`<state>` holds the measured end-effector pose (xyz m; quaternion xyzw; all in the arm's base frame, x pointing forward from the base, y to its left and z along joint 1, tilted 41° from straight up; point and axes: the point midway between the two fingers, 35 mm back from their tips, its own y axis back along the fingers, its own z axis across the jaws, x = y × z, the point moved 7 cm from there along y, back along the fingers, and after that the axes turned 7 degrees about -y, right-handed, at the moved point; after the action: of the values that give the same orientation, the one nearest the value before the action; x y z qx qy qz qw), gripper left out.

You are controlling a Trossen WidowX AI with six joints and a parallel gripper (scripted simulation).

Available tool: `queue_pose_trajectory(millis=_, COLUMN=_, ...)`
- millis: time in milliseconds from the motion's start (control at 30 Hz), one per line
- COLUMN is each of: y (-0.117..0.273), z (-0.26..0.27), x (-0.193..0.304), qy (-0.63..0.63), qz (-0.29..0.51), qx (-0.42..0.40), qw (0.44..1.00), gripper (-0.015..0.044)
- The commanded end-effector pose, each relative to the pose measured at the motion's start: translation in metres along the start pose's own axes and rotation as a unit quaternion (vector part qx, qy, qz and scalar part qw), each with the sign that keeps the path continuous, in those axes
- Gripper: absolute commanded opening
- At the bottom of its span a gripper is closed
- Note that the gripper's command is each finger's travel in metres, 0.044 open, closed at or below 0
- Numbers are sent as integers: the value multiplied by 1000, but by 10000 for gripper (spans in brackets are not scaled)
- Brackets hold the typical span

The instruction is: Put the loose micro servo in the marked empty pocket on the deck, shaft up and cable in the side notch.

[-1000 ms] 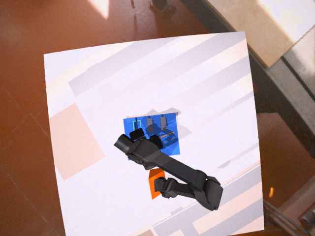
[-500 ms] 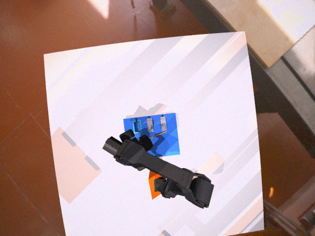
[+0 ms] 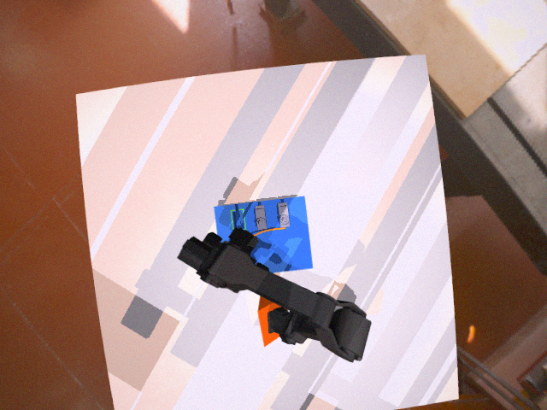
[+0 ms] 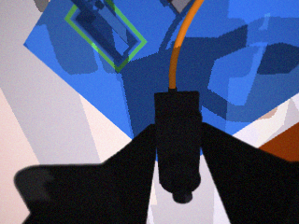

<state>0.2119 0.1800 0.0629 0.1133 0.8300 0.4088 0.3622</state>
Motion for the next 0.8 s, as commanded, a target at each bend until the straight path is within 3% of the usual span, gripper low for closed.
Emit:
queue_pose_trajectory(millis=0, y=1, z=1, x=1, qy=61, qz=2, qx=-2, qw=998, gripper=0)
queue_pose_trajectory(millis=533, y=1, z=1, x=1, qy=328, qz=1, qx=-3, qw=945, gripper=0)
queue_pose_trajectory(millis=767, y=1, z=2, x=-1, qy=339, qz=1, qx=-3, qw=941, gripper=0)
